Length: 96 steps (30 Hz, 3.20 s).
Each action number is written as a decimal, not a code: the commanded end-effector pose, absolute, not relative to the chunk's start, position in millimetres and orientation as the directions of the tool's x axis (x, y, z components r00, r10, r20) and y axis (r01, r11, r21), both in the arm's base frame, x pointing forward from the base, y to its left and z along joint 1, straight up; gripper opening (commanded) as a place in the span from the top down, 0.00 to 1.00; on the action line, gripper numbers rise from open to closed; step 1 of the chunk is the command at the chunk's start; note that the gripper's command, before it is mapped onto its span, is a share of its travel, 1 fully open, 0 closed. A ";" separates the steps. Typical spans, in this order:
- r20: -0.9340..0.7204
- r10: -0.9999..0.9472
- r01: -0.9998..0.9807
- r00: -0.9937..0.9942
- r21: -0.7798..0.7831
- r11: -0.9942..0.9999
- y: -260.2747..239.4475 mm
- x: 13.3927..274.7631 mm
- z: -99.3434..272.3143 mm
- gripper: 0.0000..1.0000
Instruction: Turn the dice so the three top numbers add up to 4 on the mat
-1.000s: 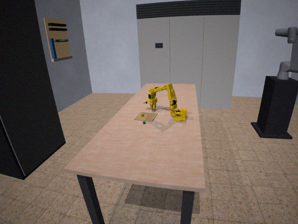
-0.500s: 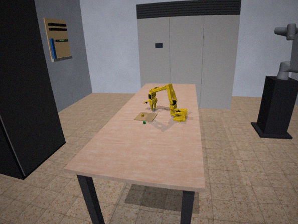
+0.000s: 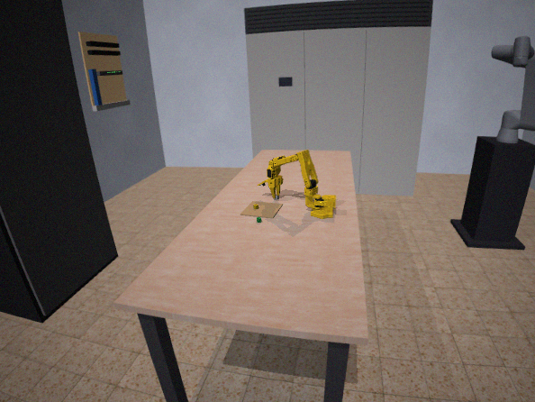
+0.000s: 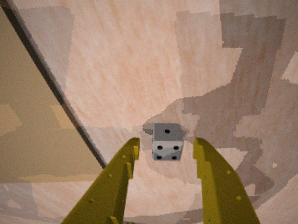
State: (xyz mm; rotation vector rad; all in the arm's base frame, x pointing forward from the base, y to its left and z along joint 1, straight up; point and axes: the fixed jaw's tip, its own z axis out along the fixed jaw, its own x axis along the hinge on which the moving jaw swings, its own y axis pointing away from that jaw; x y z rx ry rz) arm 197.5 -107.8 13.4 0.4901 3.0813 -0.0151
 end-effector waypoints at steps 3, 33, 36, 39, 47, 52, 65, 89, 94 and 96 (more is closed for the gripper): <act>-0.058 0.308 0.309 -0.950 -0.014 0.951 -113.8 200.7 18.7 0.86; -0.057 0.308 0.309 -0.950 -0.015 0.951 -118.0 199.2 18.8 0.96; -0.057 0.308 0.309 -0.950 -0.015 0.951 -118.0 199.2 18.8 0.98; -0.057 0.308 0.309 -0.950 -0.015 0.951 -118.0 199.2 18.8 1.00; -0.057 0.308 0.309 -0.950 -0.015 0.951 -118.1 199.3 19.2 1.00; -0.057 0.308 0.309 -0.950 -0.015 0.951 -118.3 199.6 24.6 1.00; -0.057 0.308 0.309 -0.950 -0.015 0.951 -117.7 198.9 54.9 1.00; -0.156 0.351 0.361 -0.923 -0.036 0.932 -122.6 195.6 69.1 1.00; -0.245 0.385 0.408 -0.890 -0.050 0.912 -127.5 193.0 69.9 1.00; -0.268 0.392 0.420 -0.880 -0.053 0.906 -128.6 192.2 70.0 1.00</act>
